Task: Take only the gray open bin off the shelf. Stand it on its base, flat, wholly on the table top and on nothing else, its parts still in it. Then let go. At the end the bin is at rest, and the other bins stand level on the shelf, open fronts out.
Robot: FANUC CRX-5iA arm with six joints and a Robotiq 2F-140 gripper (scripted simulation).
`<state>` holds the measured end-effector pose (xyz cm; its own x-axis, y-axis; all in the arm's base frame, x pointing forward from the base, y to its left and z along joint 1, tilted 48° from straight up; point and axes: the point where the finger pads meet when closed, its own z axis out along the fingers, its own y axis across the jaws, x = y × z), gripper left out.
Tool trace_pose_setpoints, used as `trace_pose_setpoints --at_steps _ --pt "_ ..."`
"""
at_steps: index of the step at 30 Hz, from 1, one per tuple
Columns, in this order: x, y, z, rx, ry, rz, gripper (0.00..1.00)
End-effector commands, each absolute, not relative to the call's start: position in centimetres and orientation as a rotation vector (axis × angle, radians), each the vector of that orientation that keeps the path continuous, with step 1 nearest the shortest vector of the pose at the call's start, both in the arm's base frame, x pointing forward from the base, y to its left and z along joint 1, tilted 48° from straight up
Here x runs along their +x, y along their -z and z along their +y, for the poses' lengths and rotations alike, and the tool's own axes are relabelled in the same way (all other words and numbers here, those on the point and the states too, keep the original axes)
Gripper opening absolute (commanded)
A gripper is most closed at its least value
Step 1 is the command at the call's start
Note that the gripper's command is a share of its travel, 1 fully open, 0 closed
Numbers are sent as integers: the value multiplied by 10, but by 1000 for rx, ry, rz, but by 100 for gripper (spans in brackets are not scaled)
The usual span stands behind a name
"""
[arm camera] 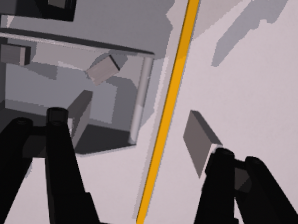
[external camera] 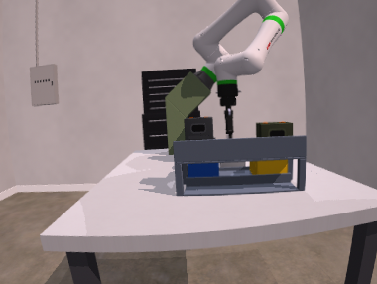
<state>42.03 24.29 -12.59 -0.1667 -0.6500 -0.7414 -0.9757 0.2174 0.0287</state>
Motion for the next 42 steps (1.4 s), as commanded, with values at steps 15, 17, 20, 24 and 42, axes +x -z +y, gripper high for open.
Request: trace_pose_setpoints --at_steps 15,17,20,24,42 --pt "413 90 204 -1499 -698 1895 57" --pt "412 87 200 -1499 -698 1895 57" --pt "411 82 195 -1499 -698 1895 57" --pt "411 82 195 -1499 -698 1895 57" --pt "412 88 201 -1499 -698 1895 57"
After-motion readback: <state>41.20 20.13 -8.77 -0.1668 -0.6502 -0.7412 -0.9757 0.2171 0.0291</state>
